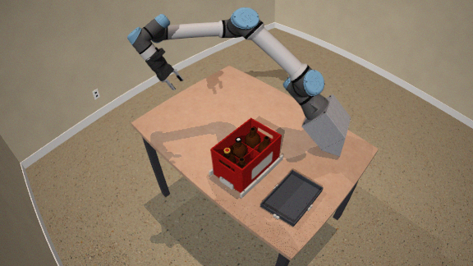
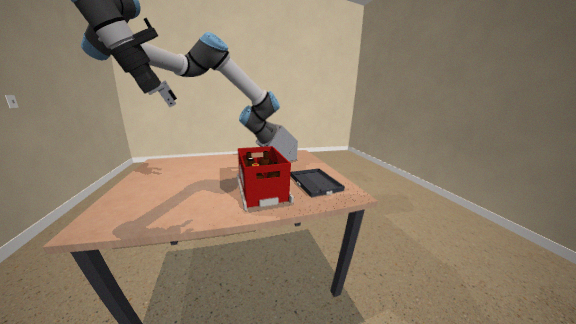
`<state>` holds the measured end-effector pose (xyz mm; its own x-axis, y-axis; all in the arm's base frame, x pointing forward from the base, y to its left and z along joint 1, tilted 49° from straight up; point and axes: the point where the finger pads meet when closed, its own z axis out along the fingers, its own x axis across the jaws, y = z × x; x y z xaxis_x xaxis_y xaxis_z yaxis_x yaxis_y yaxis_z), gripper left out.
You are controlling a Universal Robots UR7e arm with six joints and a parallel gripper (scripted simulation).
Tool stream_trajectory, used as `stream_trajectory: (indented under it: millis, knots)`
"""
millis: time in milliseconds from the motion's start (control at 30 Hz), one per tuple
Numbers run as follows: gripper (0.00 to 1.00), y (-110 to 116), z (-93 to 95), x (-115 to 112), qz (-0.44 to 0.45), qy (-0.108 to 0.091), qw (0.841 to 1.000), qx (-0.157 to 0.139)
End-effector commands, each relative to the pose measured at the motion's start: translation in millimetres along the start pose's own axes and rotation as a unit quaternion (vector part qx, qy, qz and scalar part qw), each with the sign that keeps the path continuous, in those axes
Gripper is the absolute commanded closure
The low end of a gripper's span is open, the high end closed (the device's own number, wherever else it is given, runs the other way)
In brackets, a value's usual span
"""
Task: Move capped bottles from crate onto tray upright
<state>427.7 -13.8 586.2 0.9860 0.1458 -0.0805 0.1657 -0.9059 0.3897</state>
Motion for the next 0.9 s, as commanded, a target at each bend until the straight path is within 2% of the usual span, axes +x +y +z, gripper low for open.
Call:
stream_trajectory:
  millis: [0, 233, 300, 333, 800, 867]
  knots:
    - [0.00, -4, 13.7, -5, 0.005, 0.021, 0.999, -0.027]
    - [0.00, -12, 34.8, -12, 0.011, 0.046, 0.997, -0.064]
    - [0.00, -12, 34.8, -12, 0.011, 0.046, 0.997, -0.064]
    - [0.00, -10, 30.4, -11, 0.009, 0.031, 0.998, -0.051]
    - [0.00, -25, 72.6, -24, 0.021, 0.082, 0.989, -0.123]
    - [0.00, -25, 72.6, -24, 0.021, 0.082, 0.989, -0.123]
